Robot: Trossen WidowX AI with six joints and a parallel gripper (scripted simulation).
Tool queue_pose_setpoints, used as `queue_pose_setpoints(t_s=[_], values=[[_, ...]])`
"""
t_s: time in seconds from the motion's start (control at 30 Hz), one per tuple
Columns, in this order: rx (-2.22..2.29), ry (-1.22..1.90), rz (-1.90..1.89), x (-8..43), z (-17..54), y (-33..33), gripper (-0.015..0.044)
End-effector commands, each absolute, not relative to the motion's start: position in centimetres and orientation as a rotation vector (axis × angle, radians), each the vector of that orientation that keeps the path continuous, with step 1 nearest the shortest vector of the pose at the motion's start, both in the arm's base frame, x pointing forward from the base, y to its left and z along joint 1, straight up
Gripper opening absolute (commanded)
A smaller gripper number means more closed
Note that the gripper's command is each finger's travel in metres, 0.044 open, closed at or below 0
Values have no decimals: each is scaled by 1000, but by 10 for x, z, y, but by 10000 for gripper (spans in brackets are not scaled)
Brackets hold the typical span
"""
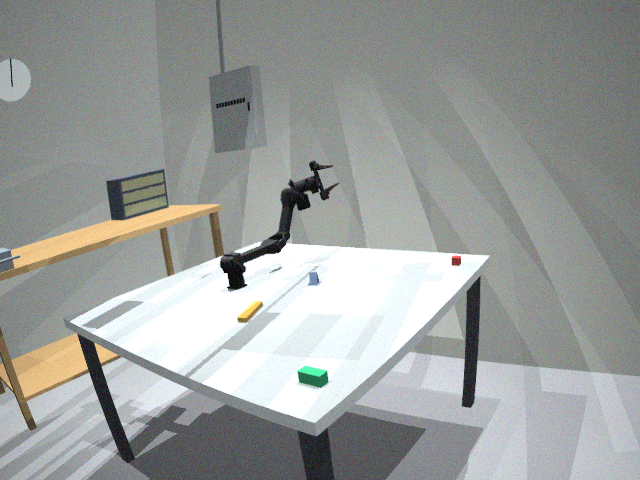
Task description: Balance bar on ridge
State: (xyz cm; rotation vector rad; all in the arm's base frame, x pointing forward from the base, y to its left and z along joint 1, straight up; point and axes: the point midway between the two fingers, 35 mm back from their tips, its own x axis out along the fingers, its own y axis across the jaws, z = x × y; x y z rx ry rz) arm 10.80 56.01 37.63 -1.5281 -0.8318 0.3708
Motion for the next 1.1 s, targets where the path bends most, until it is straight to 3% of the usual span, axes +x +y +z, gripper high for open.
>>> queue_pose_setpoints(t_s=[0.0, 0.1, 0.57, 1.07], values=[[-1523, -834, 369, 107, 378, 559, 374], [-1452, -869, 344, 97, 407, 548, 315], [-1106, -1040, 168, 58, 554, 447, 315], [-627, -1095, -31, 28, 669, 283, 315]])
